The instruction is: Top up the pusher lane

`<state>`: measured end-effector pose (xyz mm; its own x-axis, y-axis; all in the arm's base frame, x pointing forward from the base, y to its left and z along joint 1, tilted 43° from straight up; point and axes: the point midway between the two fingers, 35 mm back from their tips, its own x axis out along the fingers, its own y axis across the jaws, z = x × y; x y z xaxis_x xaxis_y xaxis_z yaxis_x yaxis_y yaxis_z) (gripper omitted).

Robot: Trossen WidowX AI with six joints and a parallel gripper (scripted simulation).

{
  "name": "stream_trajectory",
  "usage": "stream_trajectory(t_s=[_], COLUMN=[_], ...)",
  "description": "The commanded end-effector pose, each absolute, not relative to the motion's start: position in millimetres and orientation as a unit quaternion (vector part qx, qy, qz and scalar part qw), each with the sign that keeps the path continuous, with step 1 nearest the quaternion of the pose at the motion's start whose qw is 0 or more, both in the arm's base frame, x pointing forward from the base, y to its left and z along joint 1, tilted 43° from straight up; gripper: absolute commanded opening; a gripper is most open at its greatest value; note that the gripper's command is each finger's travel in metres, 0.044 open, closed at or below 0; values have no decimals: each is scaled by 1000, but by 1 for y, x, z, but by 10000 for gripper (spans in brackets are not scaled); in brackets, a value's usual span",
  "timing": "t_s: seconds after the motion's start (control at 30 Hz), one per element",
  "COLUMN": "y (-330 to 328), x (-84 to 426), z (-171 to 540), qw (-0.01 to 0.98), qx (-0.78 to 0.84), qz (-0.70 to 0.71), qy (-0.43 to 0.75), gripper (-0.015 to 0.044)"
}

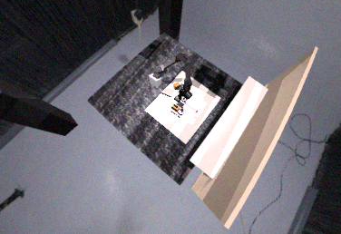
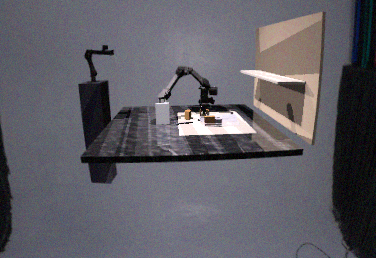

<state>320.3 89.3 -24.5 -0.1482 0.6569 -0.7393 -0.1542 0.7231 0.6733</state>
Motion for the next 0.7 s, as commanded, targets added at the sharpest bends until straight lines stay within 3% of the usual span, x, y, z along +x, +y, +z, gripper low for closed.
stream_trajectory(t_s=[0.0, 0.67], y=[90, 91], x=[329, 332], z=[-21, -21], qw=[635, 635], qx=[184, 184], qz=[328, 328], qy=[675, 675], gripper=[0, 0])
